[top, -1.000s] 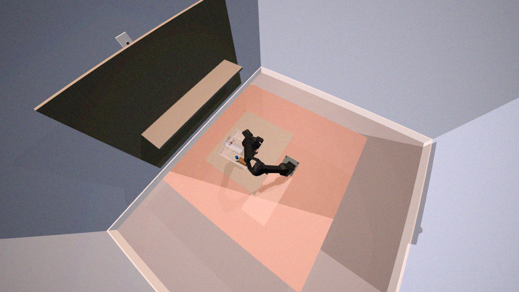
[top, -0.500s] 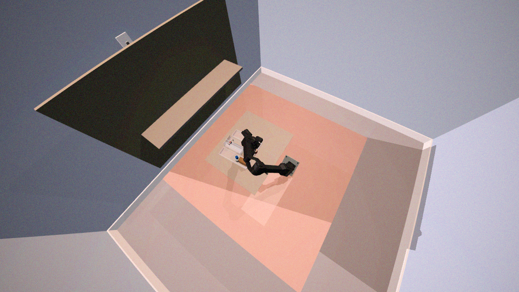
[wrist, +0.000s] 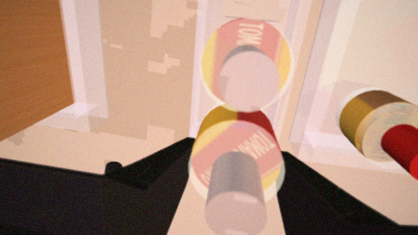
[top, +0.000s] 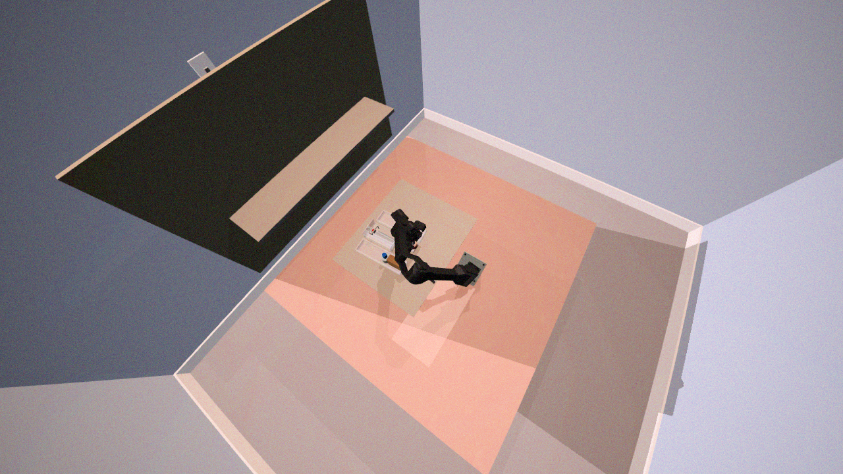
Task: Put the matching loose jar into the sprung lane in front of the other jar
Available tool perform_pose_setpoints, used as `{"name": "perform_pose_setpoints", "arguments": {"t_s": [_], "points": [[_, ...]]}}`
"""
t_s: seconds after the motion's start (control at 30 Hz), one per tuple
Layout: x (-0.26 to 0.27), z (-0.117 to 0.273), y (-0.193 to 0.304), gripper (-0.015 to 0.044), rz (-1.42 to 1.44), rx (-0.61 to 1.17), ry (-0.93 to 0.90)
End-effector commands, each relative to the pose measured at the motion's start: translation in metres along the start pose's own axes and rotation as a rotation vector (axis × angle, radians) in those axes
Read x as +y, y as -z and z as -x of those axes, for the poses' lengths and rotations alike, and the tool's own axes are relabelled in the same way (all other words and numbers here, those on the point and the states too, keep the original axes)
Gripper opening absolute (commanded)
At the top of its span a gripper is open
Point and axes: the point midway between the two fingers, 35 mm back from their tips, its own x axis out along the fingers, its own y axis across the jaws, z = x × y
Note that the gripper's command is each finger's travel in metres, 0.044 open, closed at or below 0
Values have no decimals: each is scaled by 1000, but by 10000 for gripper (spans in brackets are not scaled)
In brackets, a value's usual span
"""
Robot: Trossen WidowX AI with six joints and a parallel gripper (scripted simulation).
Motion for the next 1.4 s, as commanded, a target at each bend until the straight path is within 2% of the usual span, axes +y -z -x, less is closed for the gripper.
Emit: {"name": "perform_pose_setpoints", "arguments": {"t_s": [0.0, 1.37], "points": [[2, 5, -10, 0, 13, -26, -3], [2, 6, -18, 0, 14, -27, -3]]}}
